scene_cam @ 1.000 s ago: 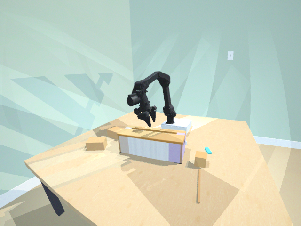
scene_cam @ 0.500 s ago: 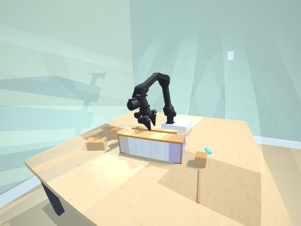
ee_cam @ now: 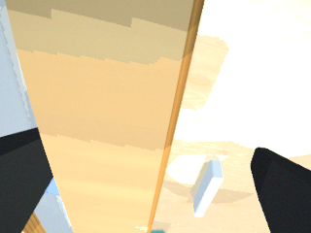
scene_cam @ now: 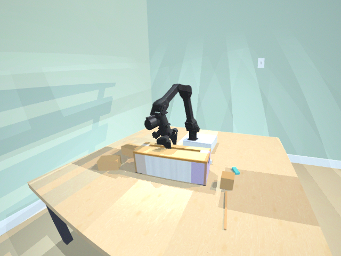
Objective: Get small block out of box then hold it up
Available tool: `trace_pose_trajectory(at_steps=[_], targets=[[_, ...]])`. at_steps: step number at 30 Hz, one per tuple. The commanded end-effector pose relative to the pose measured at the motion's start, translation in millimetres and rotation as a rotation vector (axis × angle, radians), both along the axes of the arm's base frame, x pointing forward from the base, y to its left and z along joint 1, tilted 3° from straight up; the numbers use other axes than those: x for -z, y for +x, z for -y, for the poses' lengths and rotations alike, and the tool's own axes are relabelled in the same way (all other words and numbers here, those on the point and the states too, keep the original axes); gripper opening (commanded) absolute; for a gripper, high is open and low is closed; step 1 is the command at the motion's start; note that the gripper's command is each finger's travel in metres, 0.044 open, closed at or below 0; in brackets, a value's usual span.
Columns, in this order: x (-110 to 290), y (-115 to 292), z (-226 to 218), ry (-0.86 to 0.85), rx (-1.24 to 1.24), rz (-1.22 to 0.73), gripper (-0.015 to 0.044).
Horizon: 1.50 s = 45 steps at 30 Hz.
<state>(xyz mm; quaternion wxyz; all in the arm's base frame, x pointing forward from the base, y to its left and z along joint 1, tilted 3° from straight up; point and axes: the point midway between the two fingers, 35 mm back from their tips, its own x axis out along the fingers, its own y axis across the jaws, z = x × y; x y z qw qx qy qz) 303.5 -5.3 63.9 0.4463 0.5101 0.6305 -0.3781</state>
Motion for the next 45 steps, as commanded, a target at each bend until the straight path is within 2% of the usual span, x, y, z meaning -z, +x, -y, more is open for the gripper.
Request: trace_pose_trajectory(at_steps=[1,13,36,45], targets=[[7.5,-1.3,-1.2,0.004,0.004,-0.005,0.04],[13.2,-1.2,-3.3,0.001,0.0,-0.001,0.04],[14.9,-12.5,-58.0,0.006,0.0,-0.006,0.04],[14.7,-11.1,-43.8,0.005,0.0,-0.005,0.04]])
